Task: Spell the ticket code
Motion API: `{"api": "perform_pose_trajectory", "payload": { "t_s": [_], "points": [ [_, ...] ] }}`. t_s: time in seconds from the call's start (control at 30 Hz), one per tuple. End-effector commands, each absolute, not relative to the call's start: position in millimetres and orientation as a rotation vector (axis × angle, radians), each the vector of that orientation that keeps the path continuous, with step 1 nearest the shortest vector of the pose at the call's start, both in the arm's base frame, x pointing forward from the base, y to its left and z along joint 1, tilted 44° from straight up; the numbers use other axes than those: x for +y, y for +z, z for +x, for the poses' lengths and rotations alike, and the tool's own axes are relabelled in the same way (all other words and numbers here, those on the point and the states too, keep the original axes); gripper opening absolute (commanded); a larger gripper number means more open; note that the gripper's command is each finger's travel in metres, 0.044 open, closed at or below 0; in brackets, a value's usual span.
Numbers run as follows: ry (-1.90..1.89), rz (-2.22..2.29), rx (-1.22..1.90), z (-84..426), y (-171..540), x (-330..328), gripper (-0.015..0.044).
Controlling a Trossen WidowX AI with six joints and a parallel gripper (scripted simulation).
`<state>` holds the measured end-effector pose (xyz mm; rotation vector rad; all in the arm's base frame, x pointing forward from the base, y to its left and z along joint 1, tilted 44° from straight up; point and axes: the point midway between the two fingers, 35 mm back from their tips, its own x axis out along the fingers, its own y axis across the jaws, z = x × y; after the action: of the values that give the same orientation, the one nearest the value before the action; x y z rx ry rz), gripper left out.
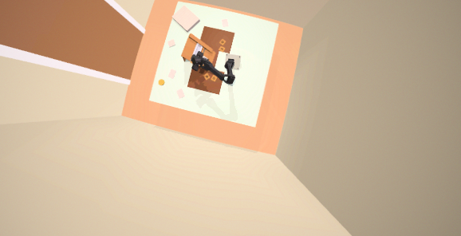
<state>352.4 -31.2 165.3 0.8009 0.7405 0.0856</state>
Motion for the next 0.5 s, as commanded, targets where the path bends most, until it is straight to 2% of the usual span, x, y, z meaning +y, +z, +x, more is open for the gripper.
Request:
{"api": "perform_pose_trajectory", "payload": {
  "t_s": [0.0, 0.47],
  "points": [
    [0.09, 0.798, 0.737, 352.3, 164.3, -33.2, 0.0],
    [0.089, 0.798, 0.738, 351.1, 160.3, -36.6, 0.0]
  ]
}}
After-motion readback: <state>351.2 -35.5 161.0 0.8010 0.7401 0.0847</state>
